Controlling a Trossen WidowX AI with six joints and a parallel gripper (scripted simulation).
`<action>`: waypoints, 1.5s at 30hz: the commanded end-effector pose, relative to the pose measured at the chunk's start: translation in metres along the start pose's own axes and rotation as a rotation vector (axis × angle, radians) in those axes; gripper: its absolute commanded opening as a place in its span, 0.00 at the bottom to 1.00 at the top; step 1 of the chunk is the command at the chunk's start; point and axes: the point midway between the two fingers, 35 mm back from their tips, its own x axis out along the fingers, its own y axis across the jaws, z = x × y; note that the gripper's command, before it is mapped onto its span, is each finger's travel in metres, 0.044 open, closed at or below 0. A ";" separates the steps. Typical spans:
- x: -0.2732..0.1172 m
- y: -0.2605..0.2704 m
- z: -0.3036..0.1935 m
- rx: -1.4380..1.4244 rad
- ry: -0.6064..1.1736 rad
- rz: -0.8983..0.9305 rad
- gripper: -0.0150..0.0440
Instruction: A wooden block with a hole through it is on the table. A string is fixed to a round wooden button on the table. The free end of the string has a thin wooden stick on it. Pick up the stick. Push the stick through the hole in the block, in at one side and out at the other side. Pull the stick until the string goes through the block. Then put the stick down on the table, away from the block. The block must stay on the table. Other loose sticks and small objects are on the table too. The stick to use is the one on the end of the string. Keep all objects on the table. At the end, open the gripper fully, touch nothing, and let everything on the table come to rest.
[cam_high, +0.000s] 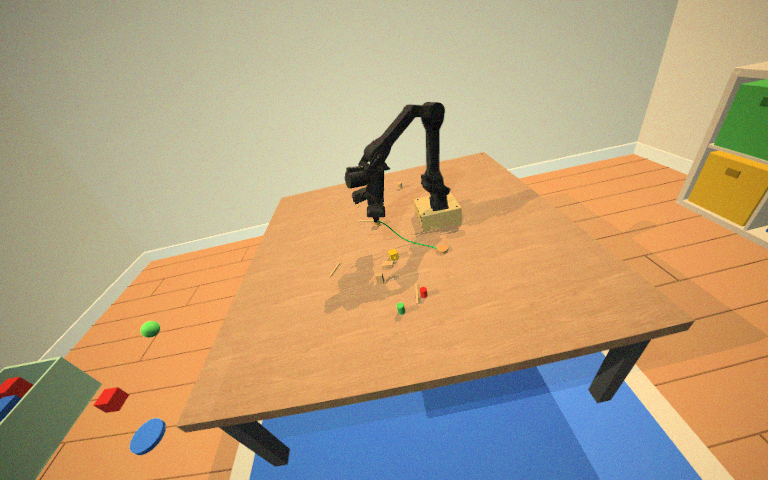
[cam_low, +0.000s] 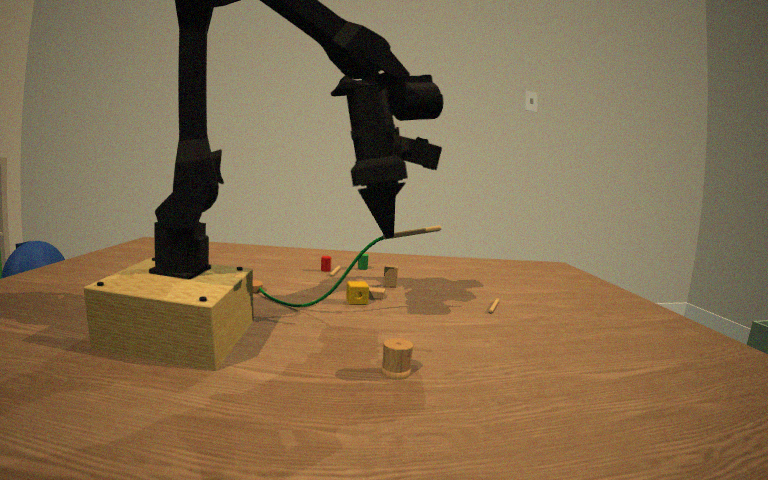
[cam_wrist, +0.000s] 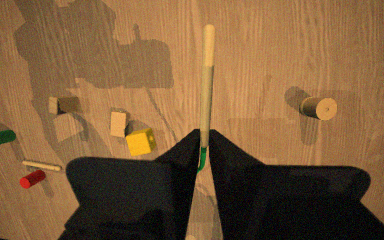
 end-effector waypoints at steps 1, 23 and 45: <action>-0.003 0.000 -0.004 0.002 -0.009 -0.005 0.25; -0.025 0.004 -0.022 0.006 -0.088 0.009 0.25; -0.026 -0.007 -0.026 -0.439 -0.091 0.129 0.25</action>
